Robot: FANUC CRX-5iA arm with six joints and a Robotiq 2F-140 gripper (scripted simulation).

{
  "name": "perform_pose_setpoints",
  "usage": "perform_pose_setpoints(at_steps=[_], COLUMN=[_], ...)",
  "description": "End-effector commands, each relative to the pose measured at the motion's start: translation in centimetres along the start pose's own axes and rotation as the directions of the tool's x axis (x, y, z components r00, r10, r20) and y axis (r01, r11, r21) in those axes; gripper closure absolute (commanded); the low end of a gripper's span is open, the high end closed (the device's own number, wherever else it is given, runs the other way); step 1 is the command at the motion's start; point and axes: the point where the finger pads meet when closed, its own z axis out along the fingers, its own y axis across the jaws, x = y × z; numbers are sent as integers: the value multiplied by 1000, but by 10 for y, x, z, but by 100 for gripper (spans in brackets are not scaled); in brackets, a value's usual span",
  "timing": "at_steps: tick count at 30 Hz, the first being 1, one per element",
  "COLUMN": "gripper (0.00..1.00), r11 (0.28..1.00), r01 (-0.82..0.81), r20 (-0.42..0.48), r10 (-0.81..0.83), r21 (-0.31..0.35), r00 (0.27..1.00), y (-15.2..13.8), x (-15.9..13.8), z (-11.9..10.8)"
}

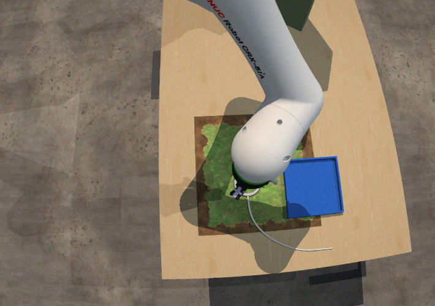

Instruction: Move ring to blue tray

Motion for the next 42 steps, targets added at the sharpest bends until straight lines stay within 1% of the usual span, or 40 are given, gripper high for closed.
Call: perform_pose_setpoints(at_steps=[1, 15, 22, 30, 42], gripper=[84, 84, 84, 84, 84], r11=[1000, 1000, 1000, 1000, 1000], r01=[0, 0, 0, 0, 0], r20=[1, 1, 1, 1, 1], r10=[0, 0, 0, 0, 0], r21=[1, 1, 1, 1, 1], r00=[1000, 1000, 1000, 1000, 1000], y=[-1, -1, -1, -1, 0], x=[0, 0, 0, 0, 0], z=[0, 0, 4, 11, 35])
